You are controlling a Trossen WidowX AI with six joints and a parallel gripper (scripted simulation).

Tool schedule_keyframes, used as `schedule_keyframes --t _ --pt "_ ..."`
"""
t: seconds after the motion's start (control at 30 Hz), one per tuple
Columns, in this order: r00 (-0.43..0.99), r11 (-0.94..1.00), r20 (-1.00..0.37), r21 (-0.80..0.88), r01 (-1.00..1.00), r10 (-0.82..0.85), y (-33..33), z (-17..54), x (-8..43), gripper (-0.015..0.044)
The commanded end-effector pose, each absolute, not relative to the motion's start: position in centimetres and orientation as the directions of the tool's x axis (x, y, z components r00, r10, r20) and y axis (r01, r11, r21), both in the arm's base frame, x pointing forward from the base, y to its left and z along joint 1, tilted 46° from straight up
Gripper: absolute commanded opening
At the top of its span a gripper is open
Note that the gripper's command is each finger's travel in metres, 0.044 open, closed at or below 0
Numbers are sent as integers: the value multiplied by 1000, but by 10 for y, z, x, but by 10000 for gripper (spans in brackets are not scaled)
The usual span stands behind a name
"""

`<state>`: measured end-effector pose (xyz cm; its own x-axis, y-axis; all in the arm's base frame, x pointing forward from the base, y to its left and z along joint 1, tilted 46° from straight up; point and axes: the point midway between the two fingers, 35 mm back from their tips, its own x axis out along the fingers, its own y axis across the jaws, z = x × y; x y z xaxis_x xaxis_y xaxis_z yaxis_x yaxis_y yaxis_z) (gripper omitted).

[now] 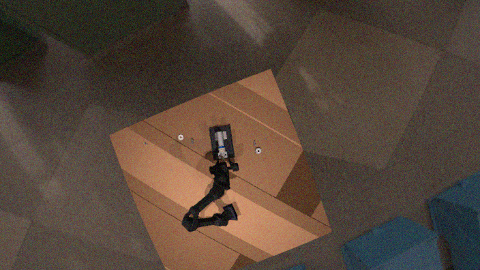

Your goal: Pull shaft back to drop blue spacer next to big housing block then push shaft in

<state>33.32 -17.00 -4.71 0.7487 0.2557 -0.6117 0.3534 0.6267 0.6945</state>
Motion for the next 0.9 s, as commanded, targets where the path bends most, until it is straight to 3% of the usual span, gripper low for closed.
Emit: schedule_keyframes --t 0.0,0.27,0.47,0.87 --pt "749 627 -612 695 353 256 -170 -47 333 256" --pt "749 627 -612 695 353 256 -170 -47 333 46" --pt "749 626 -612 694 355 254 -170 -47 333 0" --pt "749 626 -613 694 357 252 -168 -46 327 0"
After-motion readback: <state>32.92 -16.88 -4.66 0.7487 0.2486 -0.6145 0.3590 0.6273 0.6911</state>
